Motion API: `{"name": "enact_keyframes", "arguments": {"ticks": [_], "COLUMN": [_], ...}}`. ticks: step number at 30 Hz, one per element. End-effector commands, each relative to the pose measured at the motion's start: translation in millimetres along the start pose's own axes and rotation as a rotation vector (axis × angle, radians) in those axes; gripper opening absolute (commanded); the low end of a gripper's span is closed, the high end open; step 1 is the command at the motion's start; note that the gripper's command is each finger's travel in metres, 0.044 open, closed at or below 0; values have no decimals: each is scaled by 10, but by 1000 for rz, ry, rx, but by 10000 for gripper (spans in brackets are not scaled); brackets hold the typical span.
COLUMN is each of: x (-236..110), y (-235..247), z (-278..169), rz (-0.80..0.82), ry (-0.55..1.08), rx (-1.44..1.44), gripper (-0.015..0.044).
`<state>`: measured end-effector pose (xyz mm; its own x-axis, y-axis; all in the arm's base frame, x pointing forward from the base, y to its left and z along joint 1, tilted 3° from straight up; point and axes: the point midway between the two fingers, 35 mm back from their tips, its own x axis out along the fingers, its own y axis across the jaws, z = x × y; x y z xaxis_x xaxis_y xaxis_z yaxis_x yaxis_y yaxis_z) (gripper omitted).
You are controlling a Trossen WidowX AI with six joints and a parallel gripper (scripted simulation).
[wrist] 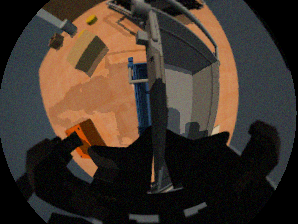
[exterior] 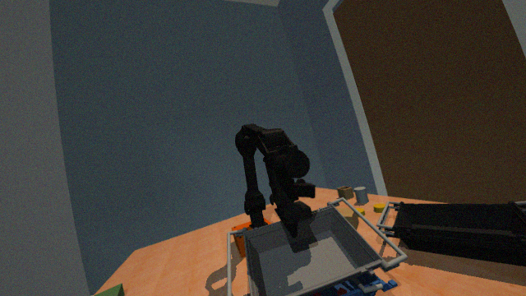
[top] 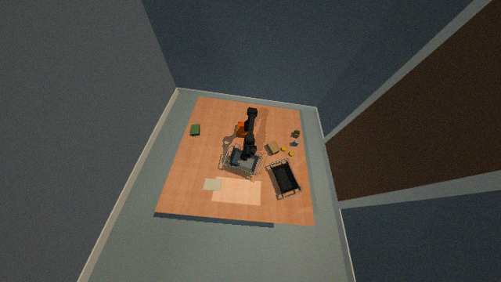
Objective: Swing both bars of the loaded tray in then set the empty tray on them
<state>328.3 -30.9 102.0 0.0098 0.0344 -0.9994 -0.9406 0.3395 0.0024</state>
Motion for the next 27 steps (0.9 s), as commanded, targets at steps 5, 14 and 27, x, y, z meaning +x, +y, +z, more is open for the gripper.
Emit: {"name": "enact_keyframes", "arguments": {"ticks": [5,14,27], "x": [56,123,197], "y": [67,112,153], "z": [0,1,2], "rz": [1,1,2], "ry": [-3,-3,-3], "rx": [4,4,4], "gripper": [0,0,0]}}
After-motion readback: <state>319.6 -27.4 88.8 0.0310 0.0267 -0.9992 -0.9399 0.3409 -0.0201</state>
